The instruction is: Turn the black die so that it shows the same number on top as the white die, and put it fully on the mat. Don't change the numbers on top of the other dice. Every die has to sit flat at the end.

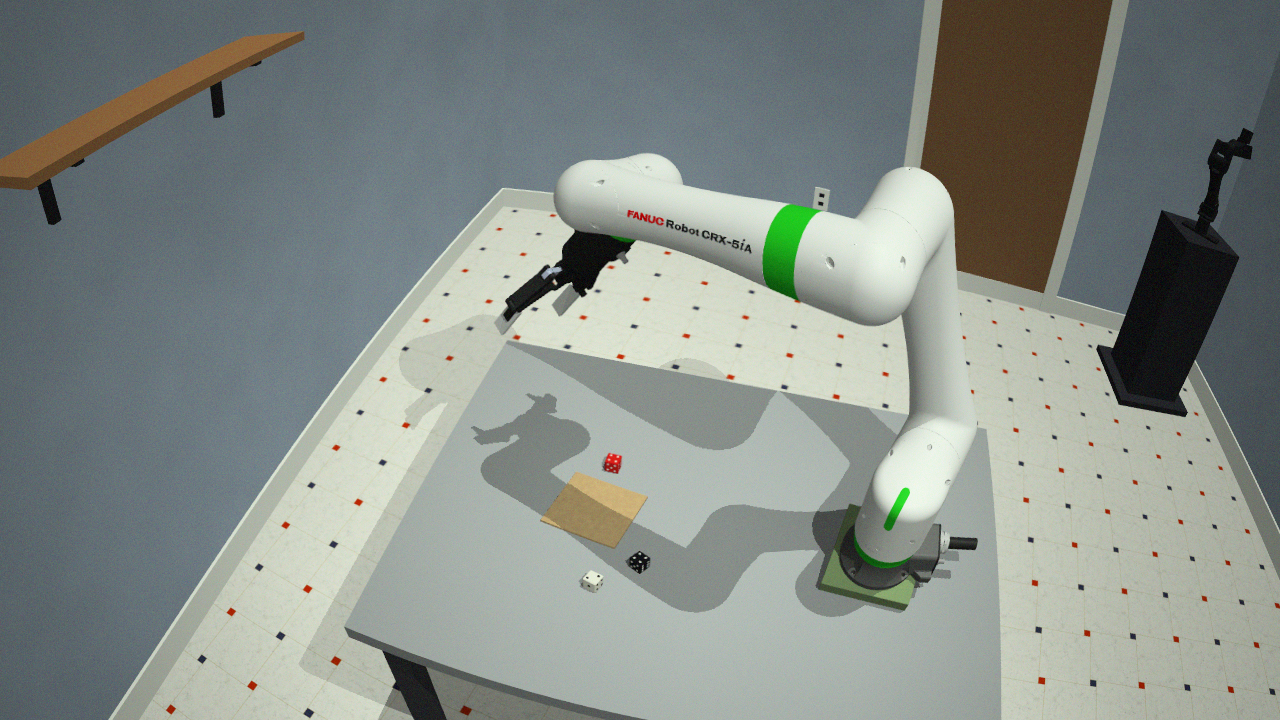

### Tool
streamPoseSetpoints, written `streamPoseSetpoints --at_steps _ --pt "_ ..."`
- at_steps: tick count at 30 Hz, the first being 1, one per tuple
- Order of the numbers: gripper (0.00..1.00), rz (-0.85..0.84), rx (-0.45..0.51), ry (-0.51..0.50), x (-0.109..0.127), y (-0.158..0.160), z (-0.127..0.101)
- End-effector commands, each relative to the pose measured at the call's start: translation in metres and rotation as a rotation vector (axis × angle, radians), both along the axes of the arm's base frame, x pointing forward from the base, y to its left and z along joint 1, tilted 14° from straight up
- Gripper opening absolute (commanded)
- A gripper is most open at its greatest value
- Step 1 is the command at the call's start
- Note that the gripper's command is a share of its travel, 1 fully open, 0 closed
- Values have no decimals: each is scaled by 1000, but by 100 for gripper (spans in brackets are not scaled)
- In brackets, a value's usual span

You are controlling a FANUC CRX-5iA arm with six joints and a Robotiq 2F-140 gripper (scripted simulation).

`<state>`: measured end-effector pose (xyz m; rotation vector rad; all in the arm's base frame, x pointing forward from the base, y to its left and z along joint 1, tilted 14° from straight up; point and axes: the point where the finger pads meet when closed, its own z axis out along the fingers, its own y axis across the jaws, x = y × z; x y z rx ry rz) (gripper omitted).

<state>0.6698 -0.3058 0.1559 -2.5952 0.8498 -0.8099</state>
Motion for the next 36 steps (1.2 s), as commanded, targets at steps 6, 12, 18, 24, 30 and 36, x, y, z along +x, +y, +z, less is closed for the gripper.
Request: streamPoseSetpoints --at_steps 6,12,18,24,30,36 --pt "100 -27 124 290 -81 63 -42" --pt "100 -50 152 403 -115 80 -52" --pt "100 -111 177 616 -183 105 -61" --pt "100 -112 177 619 -183 105 -61" --pt "100 -112 177 619 -183 105 -61" --pt "100 -113 179 618 -183 105 -62"
